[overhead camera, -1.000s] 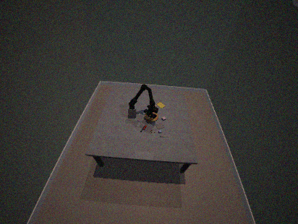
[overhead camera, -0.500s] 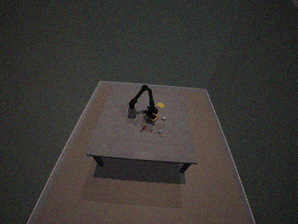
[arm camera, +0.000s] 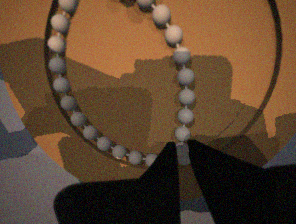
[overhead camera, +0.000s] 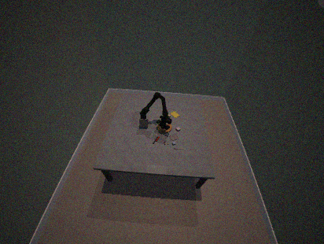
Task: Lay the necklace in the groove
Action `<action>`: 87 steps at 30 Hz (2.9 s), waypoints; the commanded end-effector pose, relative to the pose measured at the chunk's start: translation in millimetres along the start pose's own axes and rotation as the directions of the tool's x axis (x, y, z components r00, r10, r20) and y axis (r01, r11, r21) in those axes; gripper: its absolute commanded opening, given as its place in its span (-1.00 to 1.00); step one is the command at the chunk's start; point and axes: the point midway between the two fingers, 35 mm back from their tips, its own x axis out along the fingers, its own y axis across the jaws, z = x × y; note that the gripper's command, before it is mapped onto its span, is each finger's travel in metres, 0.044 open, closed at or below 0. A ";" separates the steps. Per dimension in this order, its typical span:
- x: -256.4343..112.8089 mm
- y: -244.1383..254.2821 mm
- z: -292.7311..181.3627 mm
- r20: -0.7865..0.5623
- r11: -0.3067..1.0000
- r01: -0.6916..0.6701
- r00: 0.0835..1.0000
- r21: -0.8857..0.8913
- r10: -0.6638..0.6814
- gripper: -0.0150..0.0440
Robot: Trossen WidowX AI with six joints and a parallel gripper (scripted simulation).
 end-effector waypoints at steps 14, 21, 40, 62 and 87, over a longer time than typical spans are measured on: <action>-0.2 -0.2 0.2 0.000 1.000 0.001 1.000 -0.001 -0.001 -0.49; -6.1 0.7 -1.0 0.002 1.000 -0.005 1.000 0.011 0.005 -0.49; -0.5 -14.3 -9.0 0.002 1.000 -0.004 1.000 0.010 0.004 -0.49; -5.8 -14.4 -8.9 0.002 1.000 -0.003 1.000 0.009 0.003 0.93; -6.2 -14.5 -8.7 0.002 1.000 -0.004 1.000 0.010 0.004 1.00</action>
